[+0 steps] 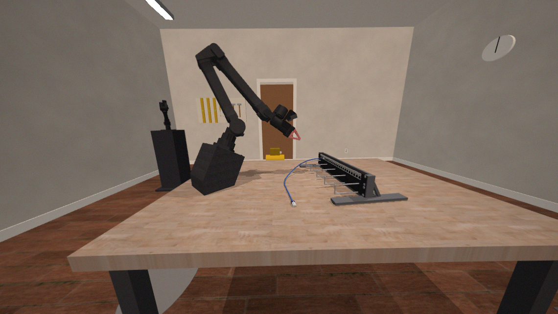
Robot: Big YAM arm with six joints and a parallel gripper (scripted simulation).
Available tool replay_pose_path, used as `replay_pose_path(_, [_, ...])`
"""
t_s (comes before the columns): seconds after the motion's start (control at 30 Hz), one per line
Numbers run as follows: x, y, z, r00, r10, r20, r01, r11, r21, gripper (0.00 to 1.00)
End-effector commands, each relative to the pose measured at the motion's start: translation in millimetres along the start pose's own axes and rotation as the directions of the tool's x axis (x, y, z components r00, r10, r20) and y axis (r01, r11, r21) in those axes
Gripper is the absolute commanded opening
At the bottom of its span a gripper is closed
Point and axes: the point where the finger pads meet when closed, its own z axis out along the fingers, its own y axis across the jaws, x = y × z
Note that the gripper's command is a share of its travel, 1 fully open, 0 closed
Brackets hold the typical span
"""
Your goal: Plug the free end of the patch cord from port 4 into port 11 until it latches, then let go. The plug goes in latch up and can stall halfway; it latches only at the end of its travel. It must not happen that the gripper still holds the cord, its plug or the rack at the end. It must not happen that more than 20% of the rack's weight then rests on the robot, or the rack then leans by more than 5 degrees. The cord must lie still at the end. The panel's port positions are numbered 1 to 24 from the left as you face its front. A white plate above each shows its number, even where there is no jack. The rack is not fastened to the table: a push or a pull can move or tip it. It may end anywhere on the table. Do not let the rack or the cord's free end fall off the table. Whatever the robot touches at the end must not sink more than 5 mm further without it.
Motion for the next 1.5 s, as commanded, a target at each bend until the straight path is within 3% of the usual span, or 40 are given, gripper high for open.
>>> replay_pose_path(0.0, [-4,-12,1.5,1.0,0.002,0.018,-0.003,1.0,0.016,0.0])
replay_pose_path(0.13, [-5,-20,1.4,1.0,-0.001,0.019,0.0,1.0,0.018,0.0])
replay_pose_path(0.63, [-6,-91,-0.6,1.0,-0.012,0.024,0.011,1.0,0.023,0.0])
replay_pose_path(0.93, [-11,-105,0.2,0.999,-0.017,0.032,0.016,1.0,0.023,0.0])
replay_pose_path(1.27, [-16,-102,4.5,0.999,-0.021,0.037,0.021,1.0,0.015,0.0])
replay_pose_path(1.47, [-23,-98,25.6,0.999,-0.017,0.049,0.017,1.0,0.005,0.0])
